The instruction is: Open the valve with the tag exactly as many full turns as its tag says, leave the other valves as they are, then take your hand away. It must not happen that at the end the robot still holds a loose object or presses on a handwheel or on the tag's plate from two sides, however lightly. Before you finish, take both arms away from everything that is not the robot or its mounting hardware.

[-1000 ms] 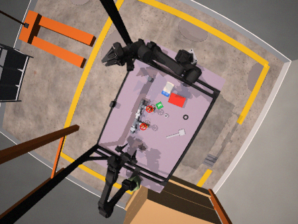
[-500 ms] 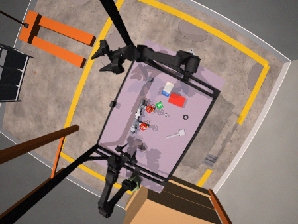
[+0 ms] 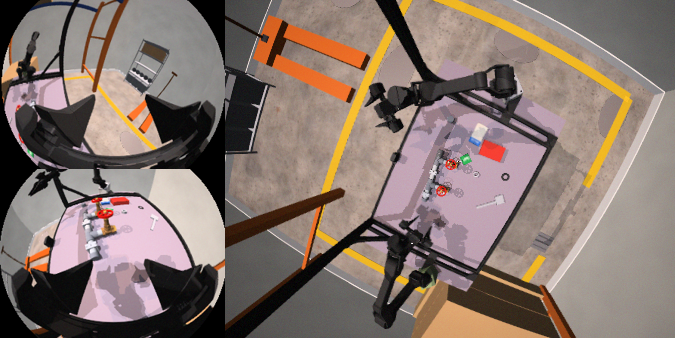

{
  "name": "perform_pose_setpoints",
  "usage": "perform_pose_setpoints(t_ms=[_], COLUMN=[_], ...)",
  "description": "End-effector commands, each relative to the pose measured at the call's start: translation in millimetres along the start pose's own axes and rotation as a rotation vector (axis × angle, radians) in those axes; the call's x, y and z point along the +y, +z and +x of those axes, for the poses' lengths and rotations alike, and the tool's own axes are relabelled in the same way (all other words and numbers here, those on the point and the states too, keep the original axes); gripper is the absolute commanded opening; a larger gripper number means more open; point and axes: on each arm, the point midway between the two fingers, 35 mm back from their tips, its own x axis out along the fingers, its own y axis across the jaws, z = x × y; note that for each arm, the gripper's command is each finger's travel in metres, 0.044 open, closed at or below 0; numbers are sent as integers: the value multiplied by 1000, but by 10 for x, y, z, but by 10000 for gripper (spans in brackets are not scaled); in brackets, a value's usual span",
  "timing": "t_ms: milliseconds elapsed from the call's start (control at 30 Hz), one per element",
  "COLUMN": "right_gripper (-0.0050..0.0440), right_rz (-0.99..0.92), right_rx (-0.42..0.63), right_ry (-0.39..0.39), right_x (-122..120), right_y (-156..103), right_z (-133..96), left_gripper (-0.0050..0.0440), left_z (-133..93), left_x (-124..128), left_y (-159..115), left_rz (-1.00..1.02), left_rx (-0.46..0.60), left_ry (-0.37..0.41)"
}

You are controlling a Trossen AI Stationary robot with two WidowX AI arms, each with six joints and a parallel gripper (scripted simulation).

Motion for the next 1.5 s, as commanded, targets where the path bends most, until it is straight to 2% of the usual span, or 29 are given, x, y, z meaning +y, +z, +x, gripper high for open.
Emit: perform_pose_setpoints(t_ms=[0, 100, 167, 233, 333, 667, 733, 833, 1067, 1233, 1300, 1467], right_gripper=[400, 400, 400, 400, 400, 400, 400, 400, 400, 400, 400, 400], right_rz=[-6, -6, -6, -6, -5, -4, -4, -3, -2, -2, -2, -1], right_rx=[0, 0, 0, 0, 0, 0, 0, 0, 0, 0, 0, 0], right_ry=[-5, -4, -4, -3, -3, -1, -1, 0, 2, 3, 3, 4], right_x=[-10, -8, -8, -7, -5, 0, 0, 2, 5, 7, 7, 10], right_y=[-3, -2, -2, -2, -2, -2, -2, -2, -1, -1, -1, -1], right_z=[5, 4, 4, 4, 3, 0, 0, -2, -4, -5, -5, -7], left_gripper=[400, 400, 400, 400, 400, 400, 400, 400, 400, 400, 400, 400], left_z=[166, 227, 227, 243, 248, -22, -22, -230, -665, -1011, -1011, -1441], left_x=[299, 538, 538, 780, 1074, 1953, 1953, 2277, 2717, 2940, 2940, 3105], left_y=[-130, -236, -236, -354, -413, -573, -573, -590, -556, -491, -491, -372], left_rz=[182, 289, 289, 374, 467, 629, 629, 649, 625, 570, 570, 470], left_rx=[113, 202, 202, 304, 398, 730, 730, 861, 1056, 1164, 1164, 1251], left_ry=[54, 90, 90, 123, 156, 230, 230, 249, 264, 266, 266, 263])
